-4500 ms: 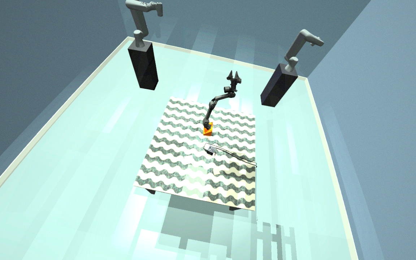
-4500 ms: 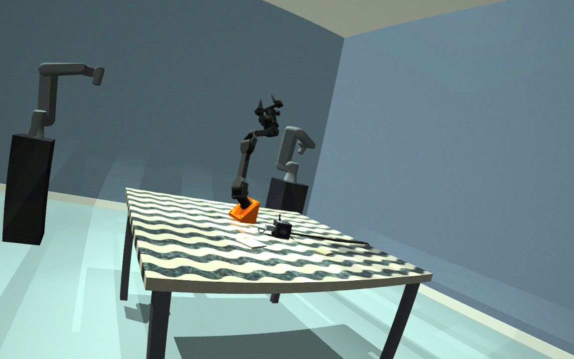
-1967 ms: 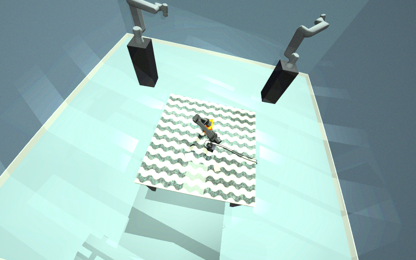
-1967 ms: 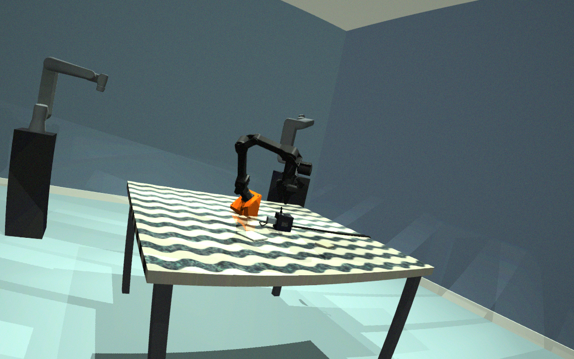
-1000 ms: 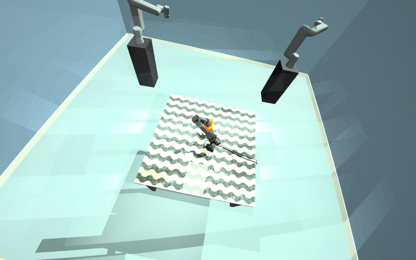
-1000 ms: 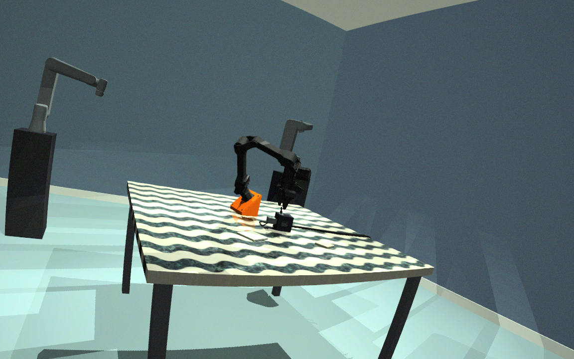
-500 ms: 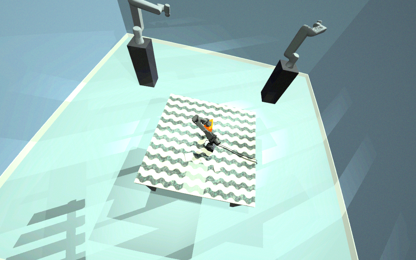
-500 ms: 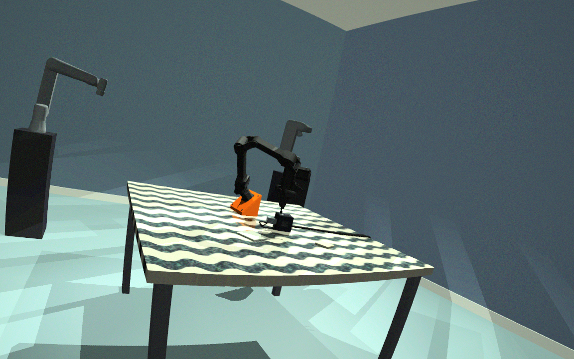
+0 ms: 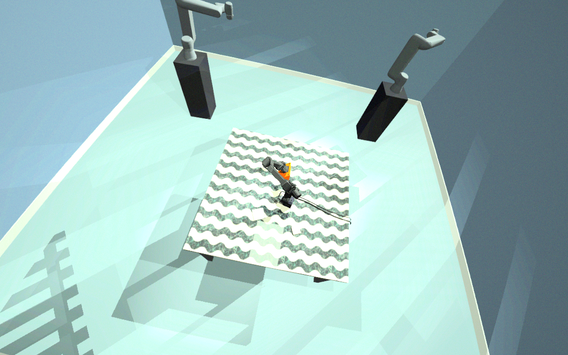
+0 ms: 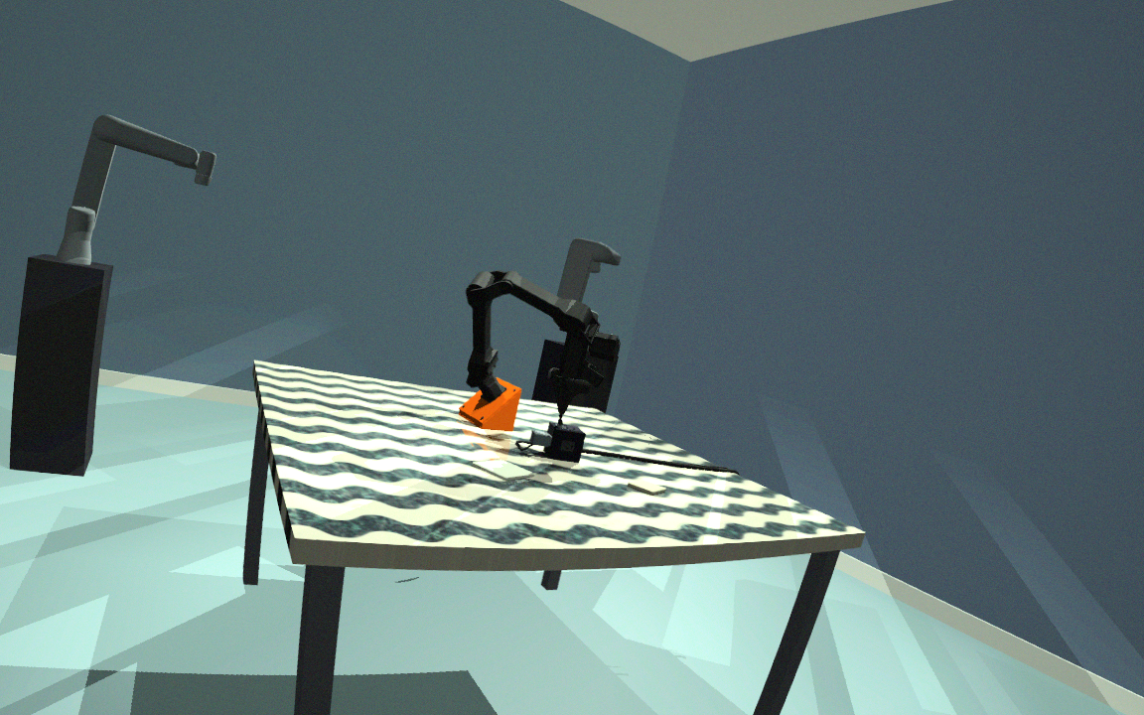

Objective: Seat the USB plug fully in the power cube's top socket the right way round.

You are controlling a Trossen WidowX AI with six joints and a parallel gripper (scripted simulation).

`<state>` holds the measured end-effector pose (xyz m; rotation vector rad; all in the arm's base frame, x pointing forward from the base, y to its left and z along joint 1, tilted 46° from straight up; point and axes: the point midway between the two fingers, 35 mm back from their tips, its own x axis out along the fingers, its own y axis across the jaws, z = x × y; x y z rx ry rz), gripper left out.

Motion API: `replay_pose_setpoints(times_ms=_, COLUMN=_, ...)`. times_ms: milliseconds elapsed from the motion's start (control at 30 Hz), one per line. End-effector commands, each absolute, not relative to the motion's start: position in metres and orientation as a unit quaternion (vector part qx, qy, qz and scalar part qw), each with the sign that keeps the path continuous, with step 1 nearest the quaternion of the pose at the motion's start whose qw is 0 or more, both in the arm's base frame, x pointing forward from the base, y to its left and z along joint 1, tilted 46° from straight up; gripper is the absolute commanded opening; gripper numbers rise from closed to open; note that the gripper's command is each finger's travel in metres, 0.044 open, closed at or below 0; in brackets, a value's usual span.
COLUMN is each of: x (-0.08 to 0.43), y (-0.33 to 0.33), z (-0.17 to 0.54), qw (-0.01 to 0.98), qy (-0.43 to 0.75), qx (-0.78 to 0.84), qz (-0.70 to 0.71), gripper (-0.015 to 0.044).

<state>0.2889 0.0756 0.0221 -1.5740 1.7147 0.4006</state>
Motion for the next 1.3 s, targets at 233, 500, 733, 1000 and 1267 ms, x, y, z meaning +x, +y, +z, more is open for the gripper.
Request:
replay_pose_setpoints(times_ms=233, x=0.289, y=0.076, z=0.022, qw=0.380, qy=0.672, qx=-0.616, qz=0.157, gripper=0.0000)
replay_pose_setpoints(times_ms=500, x=0.289, y=0.080, z=0.026, qw=0.380, qy=0.672, qx=-0.616, qz=0.157, gripper=0.0000)
replay_pose_setpoints(times_ms=733, x=0.288, y=0.083, z=0.029, qw=0.380, qy=0.672, qx=-0.616, qz=0.157, gripper=0.0000)
replay_pose_setpoints(times_ms=1000, x=0.288, y=0.087, z=0.033, qw=0.380, qy=0.672, qx=-0.616, qz=0.157, gripper=0.0000)
replay_pose_setpoints(times_ms=1267, x=0.288, y=0.091, z=0.037, qw=0.380, qy=0.672, qx=-0.616, qz=0.157, gripper=0.0000)
